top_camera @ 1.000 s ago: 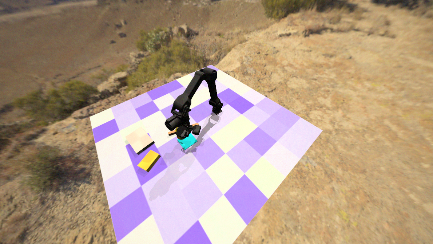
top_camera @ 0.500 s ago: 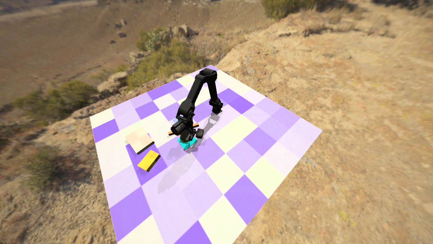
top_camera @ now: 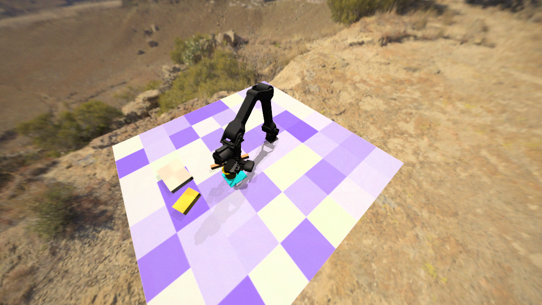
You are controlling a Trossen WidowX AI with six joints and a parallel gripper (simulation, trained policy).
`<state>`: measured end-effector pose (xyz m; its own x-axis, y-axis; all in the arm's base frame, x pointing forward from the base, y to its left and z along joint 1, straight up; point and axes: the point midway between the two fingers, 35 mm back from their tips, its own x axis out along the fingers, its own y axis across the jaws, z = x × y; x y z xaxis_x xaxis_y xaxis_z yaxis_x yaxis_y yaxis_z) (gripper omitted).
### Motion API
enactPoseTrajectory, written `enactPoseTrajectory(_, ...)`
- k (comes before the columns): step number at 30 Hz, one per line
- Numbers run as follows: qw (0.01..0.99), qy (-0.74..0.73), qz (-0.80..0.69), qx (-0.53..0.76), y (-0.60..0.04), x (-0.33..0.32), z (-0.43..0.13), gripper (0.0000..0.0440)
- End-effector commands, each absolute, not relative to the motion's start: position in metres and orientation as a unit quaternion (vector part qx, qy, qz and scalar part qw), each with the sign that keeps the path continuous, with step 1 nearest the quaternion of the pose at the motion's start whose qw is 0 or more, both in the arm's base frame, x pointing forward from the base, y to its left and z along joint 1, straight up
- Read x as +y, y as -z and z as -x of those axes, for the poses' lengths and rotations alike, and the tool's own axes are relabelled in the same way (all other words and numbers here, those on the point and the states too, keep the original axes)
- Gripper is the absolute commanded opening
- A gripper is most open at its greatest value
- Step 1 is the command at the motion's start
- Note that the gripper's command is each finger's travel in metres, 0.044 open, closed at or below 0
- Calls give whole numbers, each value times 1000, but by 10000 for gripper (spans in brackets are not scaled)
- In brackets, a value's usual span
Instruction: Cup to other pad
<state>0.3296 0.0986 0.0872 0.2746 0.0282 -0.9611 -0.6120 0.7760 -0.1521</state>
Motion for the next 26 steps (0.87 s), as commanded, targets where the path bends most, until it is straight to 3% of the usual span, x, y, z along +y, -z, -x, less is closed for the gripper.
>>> enactPoseTrajectory(1, 757, -218, 255, 561, -91, 99, -325, 160)
enactPoseTrajectory(15, 785, -226, 237, 526, -133, 97, -315, 223)
enactPoseTrajectory(17, 791, -225, 236, 518, -141, 96, -316, 246)
enactPoseTrajectory(24, 806, -219, 230, 499, -163, 92, -318, 415)
enactPoseTrajectory(26, 810, -217, 229, 494, -169, 90, -320, 440)
